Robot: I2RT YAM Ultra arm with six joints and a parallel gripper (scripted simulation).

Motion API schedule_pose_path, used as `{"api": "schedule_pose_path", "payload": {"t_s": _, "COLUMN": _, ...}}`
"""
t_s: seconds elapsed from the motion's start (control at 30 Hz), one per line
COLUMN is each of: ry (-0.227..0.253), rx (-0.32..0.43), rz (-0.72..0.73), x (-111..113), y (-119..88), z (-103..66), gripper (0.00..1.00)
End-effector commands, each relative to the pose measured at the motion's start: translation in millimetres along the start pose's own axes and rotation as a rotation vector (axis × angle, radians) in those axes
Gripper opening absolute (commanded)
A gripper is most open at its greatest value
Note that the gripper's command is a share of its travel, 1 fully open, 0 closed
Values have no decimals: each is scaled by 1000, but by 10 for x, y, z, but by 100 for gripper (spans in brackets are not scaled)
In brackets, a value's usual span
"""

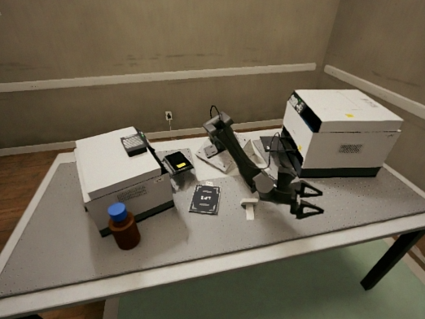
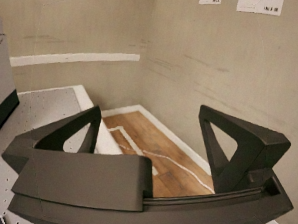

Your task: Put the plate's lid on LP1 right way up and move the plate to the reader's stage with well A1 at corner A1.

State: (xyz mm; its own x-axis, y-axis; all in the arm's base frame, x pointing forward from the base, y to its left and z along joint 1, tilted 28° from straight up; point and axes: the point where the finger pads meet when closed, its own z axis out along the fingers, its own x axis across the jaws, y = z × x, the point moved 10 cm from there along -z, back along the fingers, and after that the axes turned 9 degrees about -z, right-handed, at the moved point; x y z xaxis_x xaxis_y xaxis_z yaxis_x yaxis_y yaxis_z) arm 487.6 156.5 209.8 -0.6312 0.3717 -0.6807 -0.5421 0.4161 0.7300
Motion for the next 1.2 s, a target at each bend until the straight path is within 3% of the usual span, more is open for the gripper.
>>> {"api": "schedule_pose_path", "payload": {"t_s": 0.0, "ry": -5, "rx": -12, "rz": -12, "x": -28, "y": 59, "z": 8, "gripper": 100}}
{"api": "schedule_pose_path", "payload": {"t_s": 0.73, "ry": -5, "rx": -12, "rz": -12, "x": -28, "y": 59, "z": 8, "gripper": 100}}
{"api": "schedule_pose_path", "payload": {"t_s": 0.77, "ry": -1, "rx": 24, "rz": 1, "x": 20, "y": 117, "z": -49, "gripper": 100}}
{"api": "schedule_pose_path", "payload": {"t_s": 0.83, "ry": -71, "rx": -17, "rz": -9, "x": -215, "y": 162, "z": -60, "gripper": 100}}
{"api": "schedule_pose_path", "payload": {"t_s": 0.97, "ry": -48, "rx": -18, "rz": 4, "x": -322, "y": 192, "z": -94, "gripper": 100}}
{"api": "schedule_pose_path", "payload": {"t_s": 1.17, "ry": -33, "rx": -32, "rz": 4, "x": -266, "y": 249, "z": -29, "gripper": 100}}
